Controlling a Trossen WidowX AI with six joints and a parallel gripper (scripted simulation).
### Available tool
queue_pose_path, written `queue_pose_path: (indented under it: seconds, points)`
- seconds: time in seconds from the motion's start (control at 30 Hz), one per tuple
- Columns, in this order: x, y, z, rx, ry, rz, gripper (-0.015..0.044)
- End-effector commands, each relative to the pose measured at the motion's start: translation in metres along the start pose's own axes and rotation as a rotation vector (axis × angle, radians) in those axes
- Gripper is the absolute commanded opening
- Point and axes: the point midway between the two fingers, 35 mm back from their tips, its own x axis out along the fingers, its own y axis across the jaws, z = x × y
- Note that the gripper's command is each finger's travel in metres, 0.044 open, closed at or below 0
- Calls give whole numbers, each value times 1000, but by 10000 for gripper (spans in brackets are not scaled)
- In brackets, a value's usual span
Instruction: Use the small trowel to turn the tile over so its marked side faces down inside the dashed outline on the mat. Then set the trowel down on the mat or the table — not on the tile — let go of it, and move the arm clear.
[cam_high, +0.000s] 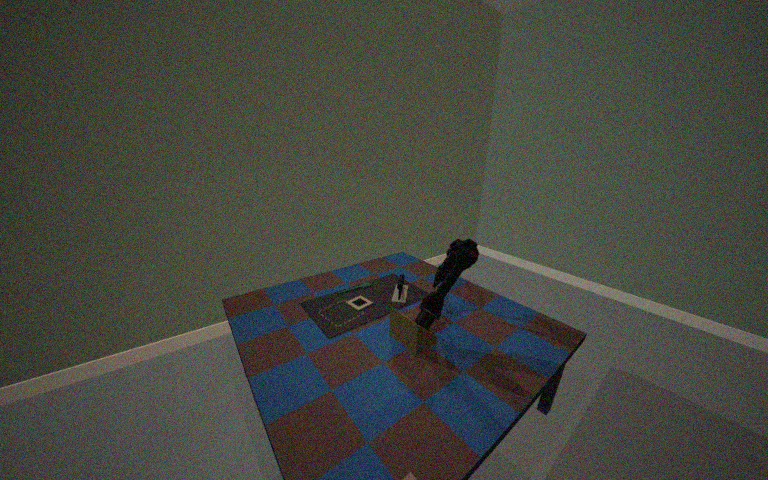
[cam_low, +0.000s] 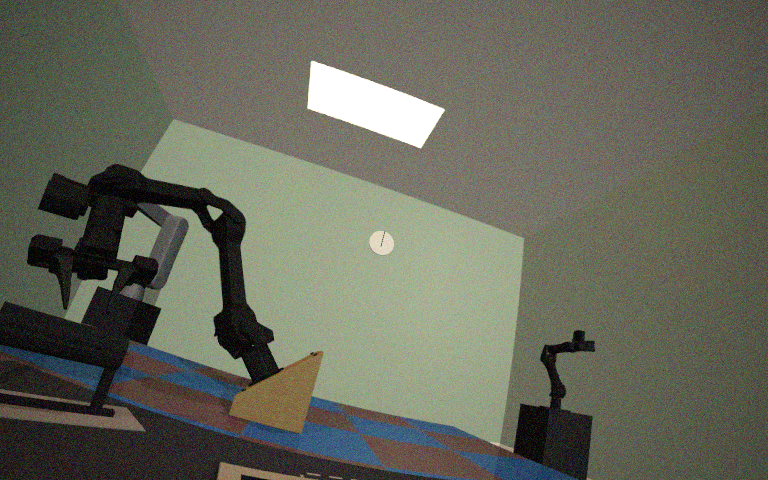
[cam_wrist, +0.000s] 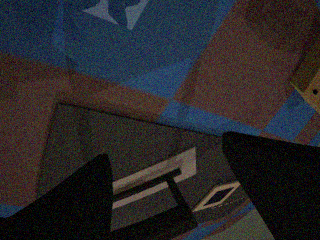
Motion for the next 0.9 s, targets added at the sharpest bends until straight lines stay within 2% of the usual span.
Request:
queue_pose_path:
  seconds: [0.0,0.87]
  points:
    - [7,6,-10,-131,-34,-27,270]
    - [43,23,-86,-888,-197,-139,270]
